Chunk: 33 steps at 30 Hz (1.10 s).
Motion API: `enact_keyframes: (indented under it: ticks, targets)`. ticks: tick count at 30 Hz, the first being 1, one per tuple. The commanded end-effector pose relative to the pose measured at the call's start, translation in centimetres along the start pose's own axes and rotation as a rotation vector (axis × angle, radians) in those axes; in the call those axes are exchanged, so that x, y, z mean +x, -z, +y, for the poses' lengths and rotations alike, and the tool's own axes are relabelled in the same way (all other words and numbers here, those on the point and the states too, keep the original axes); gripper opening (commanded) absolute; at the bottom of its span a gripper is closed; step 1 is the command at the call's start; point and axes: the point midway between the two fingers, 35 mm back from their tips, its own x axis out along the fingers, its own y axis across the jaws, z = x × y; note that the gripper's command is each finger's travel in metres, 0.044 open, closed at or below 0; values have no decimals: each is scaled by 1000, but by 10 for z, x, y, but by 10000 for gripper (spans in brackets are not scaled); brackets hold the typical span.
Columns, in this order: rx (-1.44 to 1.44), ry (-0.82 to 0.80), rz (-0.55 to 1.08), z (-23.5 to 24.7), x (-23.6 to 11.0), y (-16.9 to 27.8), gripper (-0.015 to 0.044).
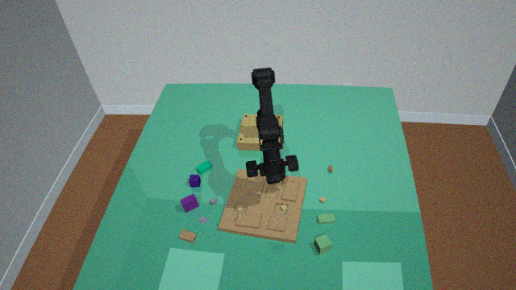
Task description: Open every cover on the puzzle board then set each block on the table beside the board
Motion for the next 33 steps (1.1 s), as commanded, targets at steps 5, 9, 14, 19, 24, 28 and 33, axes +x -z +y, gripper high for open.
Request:
enact_keyframes:
  ticks: [5, 9, 14, 19, 24, 28, 33]
  targets:
    - [-2, -2, 3, 25, -1, -7, 80]
    - [-2, -4, 3, 39, -1, -10, 80]
    - [-2, -5, 2, 57, -2, -12, 80]
    - [-2, -7, 2, 75, -2, -14, 80]
    - [-2, -9, 2, 94, -3, -15, 80]
    - [-2, -11, 2, 109, -3, -15, 80]
    - [-2, -13, 2, 128, -4, -14, 80]
